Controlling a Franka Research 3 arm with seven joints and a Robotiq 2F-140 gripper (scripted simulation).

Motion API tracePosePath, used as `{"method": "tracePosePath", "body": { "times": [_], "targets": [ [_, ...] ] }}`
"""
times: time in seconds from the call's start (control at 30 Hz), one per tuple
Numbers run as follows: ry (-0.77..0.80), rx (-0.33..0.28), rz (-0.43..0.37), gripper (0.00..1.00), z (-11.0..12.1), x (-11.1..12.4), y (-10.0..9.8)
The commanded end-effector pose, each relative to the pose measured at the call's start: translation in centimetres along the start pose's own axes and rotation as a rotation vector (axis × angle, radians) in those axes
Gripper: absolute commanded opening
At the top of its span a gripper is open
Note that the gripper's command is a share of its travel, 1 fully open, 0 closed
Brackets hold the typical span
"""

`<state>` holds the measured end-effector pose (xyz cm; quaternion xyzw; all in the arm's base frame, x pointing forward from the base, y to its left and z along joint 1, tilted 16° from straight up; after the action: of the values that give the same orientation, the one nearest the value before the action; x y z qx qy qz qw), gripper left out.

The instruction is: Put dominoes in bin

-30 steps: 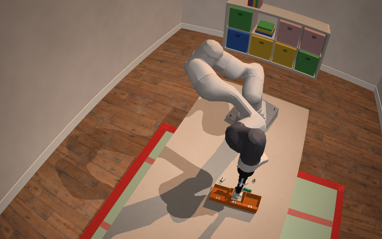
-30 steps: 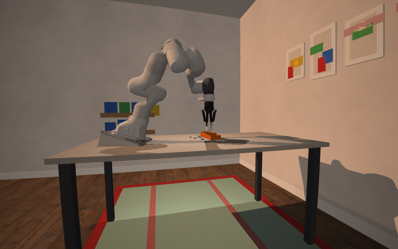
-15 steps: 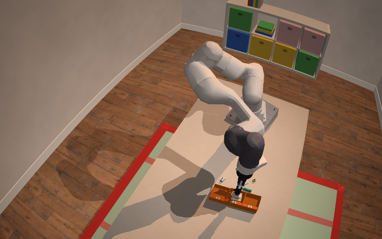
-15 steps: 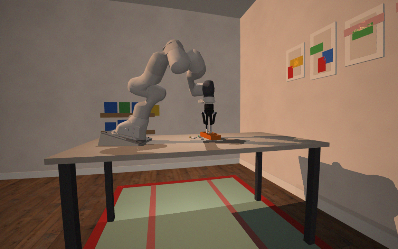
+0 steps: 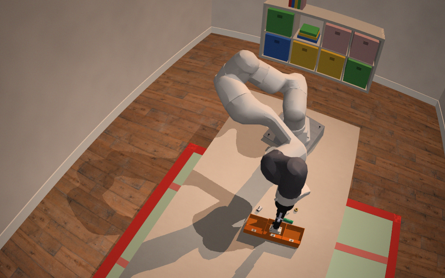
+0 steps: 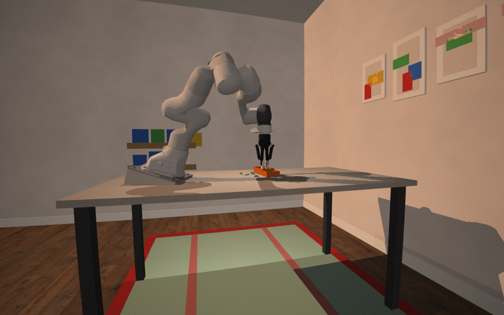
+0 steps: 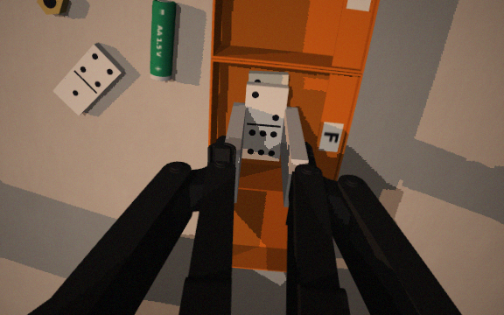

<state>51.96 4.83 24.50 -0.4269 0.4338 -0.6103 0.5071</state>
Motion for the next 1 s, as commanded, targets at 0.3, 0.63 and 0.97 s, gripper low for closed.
{"method": "tracePosePath", "body": {
  "times": [0.3, 0.63, 0.97],
  "targets": [
    [0.008, 0.005, 0.003, 0.19, 0.25, 0.0, 0.0],
    [0.008, 0.005, 0.003, 0.19, 0.25, 0.0, 0.0],
    [0.008, 0.005, 0.003, 0.19, 0.24, 0.0, -0.67]
  ]
}}
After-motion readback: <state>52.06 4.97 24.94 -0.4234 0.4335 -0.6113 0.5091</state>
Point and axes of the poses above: the point where the finger pads meet when closed, its own y axis out along the fingers, its own z axis across the jaws, x = y × z, the point moved 9 cm from there along -y, back along the fingers, and after that the axes turned 4 degrees about y, right-handed, at the moved point
